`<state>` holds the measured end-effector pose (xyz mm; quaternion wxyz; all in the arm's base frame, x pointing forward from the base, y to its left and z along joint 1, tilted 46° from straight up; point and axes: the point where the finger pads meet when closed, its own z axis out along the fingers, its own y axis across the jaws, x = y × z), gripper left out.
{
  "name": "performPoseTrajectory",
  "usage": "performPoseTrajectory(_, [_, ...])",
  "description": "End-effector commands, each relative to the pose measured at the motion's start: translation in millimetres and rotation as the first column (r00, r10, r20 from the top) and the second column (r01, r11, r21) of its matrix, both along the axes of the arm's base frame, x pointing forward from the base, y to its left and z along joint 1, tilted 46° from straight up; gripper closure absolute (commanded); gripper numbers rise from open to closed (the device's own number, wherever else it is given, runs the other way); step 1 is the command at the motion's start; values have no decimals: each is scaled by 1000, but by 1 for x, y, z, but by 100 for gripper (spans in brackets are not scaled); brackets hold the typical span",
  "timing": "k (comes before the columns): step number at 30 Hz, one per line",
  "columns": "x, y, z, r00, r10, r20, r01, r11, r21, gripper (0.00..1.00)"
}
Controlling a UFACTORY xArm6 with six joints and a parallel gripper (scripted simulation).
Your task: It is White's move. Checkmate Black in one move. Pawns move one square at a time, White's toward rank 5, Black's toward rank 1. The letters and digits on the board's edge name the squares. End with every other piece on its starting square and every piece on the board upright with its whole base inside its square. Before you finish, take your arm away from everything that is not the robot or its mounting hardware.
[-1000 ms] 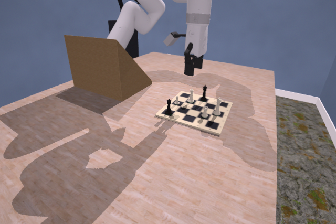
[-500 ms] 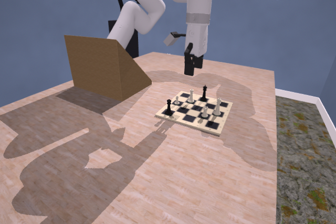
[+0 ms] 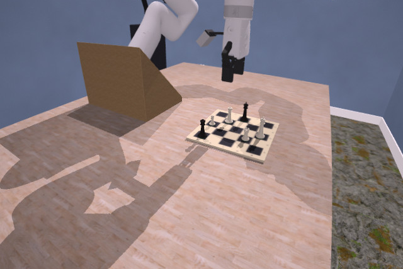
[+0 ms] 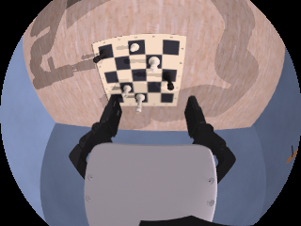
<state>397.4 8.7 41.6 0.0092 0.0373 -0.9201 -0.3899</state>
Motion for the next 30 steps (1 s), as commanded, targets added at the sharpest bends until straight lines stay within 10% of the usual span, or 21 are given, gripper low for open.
performPoseTrajectory(1, [2,-14,14,1000,-1,3,1,1000,-1,0])
performPoseTrajectory(30, [3,-28,28,1000,-1,3,1,1000,-1,0])
